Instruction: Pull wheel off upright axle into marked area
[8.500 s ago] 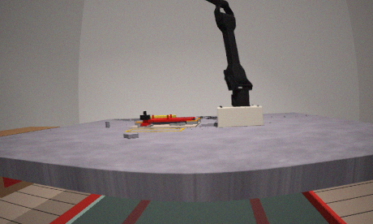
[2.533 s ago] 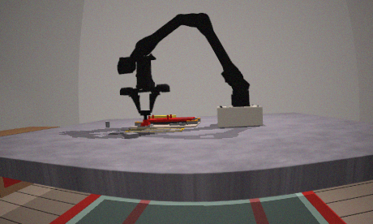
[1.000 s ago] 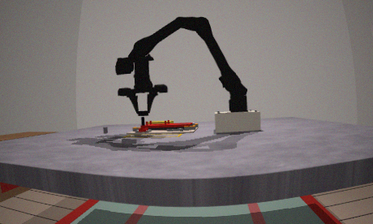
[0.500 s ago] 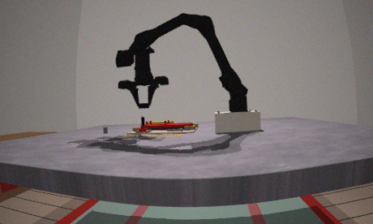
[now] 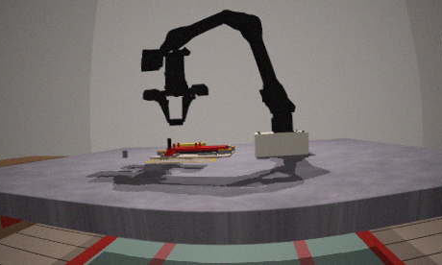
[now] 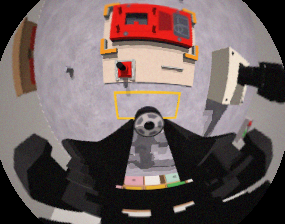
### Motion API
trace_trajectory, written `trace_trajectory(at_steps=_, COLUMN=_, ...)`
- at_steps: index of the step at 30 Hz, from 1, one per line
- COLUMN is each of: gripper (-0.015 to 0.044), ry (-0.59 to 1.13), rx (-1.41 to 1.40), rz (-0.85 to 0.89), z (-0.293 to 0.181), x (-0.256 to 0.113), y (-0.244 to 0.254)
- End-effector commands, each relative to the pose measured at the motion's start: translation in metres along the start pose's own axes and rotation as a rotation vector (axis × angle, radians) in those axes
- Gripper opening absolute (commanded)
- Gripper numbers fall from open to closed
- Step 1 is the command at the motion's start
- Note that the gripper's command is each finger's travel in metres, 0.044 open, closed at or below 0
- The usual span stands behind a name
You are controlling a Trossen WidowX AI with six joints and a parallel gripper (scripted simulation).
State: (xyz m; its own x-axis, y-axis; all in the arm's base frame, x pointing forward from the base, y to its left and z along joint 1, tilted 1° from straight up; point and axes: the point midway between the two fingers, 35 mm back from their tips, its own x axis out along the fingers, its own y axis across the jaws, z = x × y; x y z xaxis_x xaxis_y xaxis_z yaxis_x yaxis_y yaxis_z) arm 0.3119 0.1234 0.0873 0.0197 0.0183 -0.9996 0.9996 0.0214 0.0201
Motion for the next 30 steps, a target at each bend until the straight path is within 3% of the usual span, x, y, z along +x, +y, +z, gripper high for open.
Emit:
trace_trajectory(at_steps=1, gripper=0.0, ry=0.004, rx=0.006, rz=0.007, z=-0.012, x=-0.002, y=-0.009)
trace_trajectory(at_steps=14, gripper=0.0, ry=0.005, rx=0.006, rz=0.007, z=-0.015, x=0.024, y=-0.01)
trace_trajectory(at_steps=25, gripper=0.0, ry=0.005, rx=0.006, rz=0.007, z=-0.015, x=0.098, y=-0.01)
trace_trajectory(at_steps=29, gripper=0.0, ry=0.005, rx=0.006, rz=0.007, z=-0.014, x=0.102, y=-0.011)
trace_trajectory(at_steps=30, gripper=0.0026, ry=0.0, rx=0.002, rz=-0.003, z=-0.014, x=0.099, y=-0.012)
